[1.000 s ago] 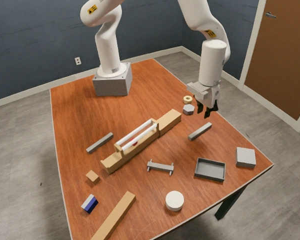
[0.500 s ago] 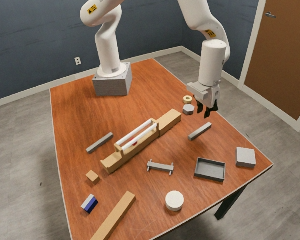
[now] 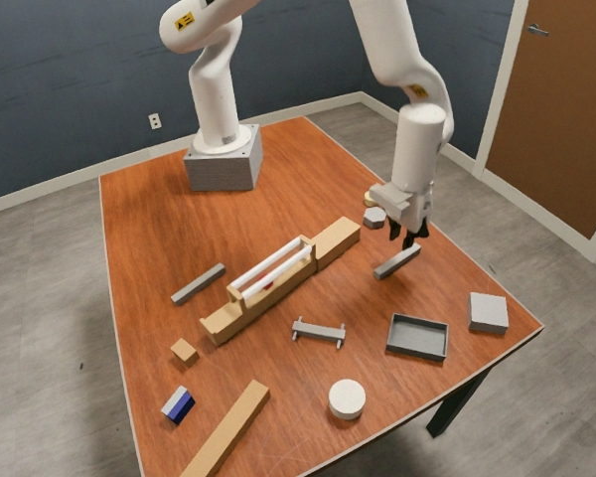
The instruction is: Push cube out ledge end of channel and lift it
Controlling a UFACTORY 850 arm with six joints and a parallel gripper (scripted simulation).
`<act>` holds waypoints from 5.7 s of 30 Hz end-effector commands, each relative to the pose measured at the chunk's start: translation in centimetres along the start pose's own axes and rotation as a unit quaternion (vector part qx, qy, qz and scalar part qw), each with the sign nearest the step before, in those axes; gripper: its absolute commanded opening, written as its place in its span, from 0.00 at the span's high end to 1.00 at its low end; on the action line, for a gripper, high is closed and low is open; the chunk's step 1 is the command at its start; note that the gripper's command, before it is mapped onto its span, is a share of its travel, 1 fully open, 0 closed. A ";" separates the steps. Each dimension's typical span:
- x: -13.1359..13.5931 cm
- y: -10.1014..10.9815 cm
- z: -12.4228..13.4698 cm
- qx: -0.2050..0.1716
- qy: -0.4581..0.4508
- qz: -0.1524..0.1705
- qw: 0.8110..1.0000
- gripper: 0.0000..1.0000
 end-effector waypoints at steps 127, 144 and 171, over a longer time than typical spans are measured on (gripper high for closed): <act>15.7 2.9 -6.4 0.000 0.074 -0.002 0.997 1.00; 15.7 -0.4 -6.5 0.000 0.074 -0.002 0.997 1.00; 15.7 -1.8 -6.6 0.000 0.074 -0.002 0.997 1.00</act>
Point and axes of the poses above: the point where the finger pads meet when closed, its own y axis back along the fingers, its own x axis across the jaws, z = x × y, the point moved 8 cm from there along y, back along the fingers, and after that the axes turned 10 degrees about y, right-handed, at the moved point
